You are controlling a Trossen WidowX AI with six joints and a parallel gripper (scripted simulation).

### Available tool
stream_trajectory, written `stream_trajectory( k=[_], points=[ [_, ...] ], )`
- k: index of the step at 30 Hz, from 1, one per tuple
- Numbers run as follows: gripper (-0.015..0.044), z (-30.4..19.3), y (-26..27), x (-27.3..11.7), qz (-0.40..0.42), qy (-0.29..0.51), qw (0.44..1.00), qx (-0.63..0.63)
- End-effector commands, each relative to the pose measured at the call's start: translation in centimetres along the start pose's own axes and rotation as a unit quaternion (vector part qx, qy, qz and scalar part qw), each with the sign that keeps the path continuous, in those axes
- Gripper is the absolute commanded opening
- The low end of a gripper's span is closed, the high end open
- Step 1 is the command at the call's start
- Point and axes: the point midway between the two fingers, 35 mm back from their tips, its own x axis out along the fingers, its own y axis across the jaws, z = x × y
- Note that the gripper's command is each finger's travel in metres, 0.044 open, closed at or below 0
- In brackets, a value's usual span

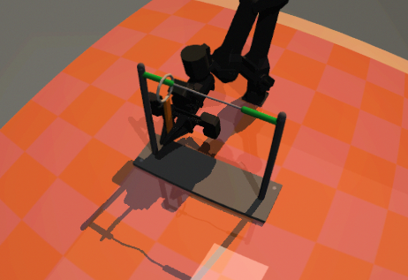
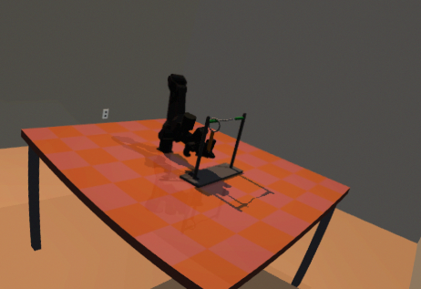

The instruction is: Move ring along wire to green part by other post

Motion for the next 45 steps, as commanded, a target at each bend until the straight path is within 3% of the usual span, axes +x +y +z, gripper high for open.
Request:
stream_trajectory(
  k=[1,3,45],
  points=[
    [-0.0102,0.0,0.0,0.0,0.000,0.000,1.000,0.000],
    [-0.0150,0.0,0.0,0.0,0.000,0.000,1.000,0.000],
    [-0.0150,1.8,0.0,-0.3,-0.004,0.000,1.000,-0.001]
  ],
)
